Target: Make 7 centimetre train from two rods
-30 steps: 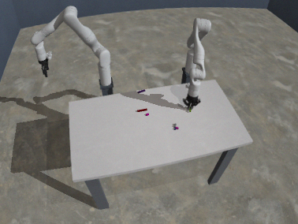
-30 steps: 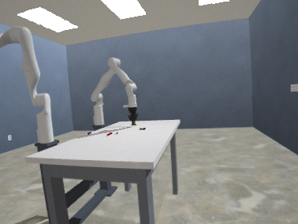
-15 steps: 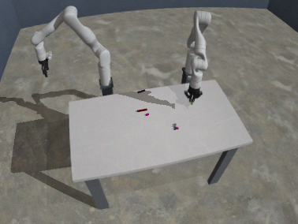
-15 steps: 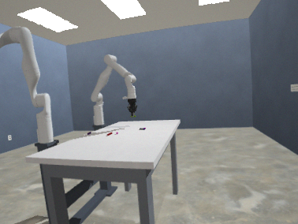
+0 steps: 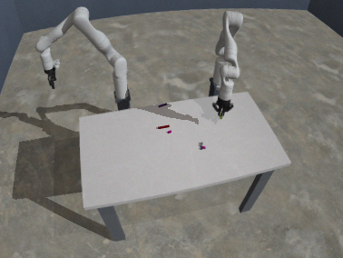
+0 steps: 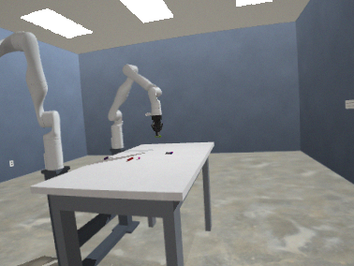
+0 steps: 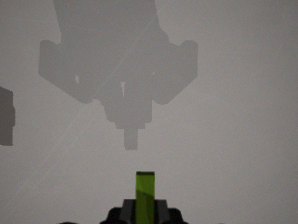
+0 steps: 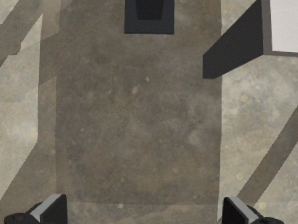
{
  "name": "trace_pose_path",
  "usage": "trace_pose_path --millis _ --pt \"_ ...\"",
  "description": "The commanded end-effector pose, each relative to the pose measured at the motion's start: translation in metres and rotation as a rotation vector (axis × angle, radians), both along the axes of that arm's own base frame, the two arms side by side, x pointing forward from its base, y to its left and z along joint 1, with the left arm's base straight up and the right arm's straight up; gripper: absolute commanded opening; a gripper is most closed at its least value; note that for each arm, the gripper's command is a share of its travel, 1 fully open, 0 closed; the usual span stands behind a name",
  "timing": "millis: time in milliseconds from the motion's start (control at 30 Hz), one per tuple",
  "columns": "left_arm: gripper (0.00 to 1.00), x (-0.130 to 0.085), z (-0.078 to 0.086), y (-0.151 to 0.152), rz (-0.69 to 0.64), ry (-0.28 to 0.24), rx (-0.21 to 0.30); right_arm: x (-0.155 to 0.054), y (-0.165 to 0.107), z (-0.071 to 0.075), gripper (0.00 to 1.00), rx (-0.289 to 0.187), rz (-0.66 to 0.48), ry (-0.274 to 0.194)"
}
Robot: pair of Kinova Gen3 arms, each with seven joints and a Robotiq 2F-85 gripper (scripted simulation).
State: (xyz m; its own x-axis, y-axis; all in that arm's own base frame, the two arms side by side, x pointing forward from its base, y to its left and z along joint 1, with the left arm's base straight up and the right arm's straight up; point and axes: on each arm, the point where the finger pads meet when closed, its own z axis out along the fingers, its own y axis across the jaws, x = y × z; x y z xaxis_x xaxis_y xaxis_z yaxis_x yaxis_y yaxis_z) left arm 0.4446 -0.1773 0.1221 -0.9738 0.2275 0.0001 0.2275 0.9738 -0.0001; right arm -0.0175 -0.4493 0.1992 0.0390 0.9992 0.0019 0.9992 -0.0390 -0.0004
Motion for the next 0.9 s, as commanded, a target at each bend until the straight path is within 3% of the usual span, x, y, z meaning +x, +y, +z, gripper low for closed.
trace_pose_path --millis 0,233,733,800,867 --pt "0.175 0.001 0.001 -0.002 -0.007 -0.002 0.000 0.000 0.000 0.001 1.000 -0.002 0.000 0.000" --pt "0.175 0.009 0.001 -0.022 -0.072 -0.002 0.001 0.000 0.000 0.001 1.000 -0.002 0.000 0.000" --pt "0.175 0.031 0.004 -0.150 -0.456 -0.004 0.008 0.000 0.000 0.001 1.000 -0.002 0.000 0.000" --pt "0.175 0.031 0.004 -0.150 -0.456 -0.004 0.008 0.000 0.000 0.001 1.000 -0.002 0.000 0.000" --pt "0.175 0.031 0.004 -0.181 -0.540 -0.004 0.008 0.000 0.000 0.001 1.000 -0.002 0.000 0.000"
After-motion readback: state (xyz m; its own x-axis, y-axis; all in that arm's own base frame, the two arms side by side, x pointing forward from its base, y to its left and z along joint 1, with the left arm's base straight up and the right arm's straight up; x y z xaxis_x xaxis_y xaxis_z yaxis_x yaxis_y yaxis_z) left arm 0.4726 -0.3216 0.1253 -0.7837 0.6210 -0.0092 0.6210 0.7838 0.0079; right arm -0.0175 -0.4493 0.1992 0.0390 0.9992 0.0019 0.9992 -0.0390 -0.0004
